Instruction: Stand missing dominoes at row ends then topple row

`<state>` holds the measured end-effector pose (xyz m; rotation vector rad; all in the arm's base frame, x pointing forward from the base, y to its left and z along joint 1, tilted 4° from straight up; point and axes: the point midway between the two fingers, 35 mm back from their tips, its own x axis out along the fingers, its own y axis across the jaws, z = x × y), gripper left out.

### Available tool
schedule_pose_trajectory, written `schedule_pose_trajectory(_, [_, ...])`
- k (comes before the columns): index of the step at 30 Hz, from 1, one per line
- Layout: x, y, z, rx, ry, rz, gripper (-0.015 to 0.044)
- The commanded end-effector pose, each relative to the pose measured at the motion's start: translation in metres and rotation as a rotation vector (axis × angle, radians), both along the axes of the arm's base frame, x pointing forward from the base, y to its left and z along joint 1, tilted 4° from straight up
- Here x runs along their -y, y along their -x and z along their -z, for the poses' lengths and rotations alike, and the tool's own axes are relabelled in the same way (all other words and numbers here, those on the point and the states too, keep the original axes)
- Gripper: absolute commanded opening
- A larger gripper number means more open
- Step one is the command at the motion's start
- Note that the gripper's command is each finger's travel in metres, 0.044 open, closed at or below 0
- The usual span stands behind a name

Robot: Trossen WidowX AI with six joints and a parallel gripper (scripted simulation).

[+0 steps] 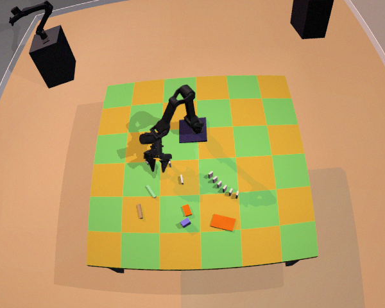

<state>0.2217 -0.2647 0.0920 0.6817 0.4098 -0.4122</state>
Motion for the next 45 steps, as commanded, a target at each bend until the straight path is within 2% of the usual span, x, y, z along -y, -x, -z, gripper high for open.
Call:
schedule_pose_trajectory(1, [-0.015, -0.017, -0.02, -0.366, -0.427, 0.361, 0.044])
schedule_pose_trajectory(12, [-0.053, 0.007, -0.048, -0.657, -0.545, 0.62, 0.044])
schedule_pose_trajectory(19, [-0.071, 0.027, -0.057, -0.788, -0.571, 0.689, 0.044])
schedule_pose_trajectory(35, [-0.073, 0.028, -0.059, -0.799, -0.571, 0.697, 0.044])
schedule_pose_trajectory(45, [-0.067, 0.025, 0.001, -0.799, -0.571, 0.697, 0.044])
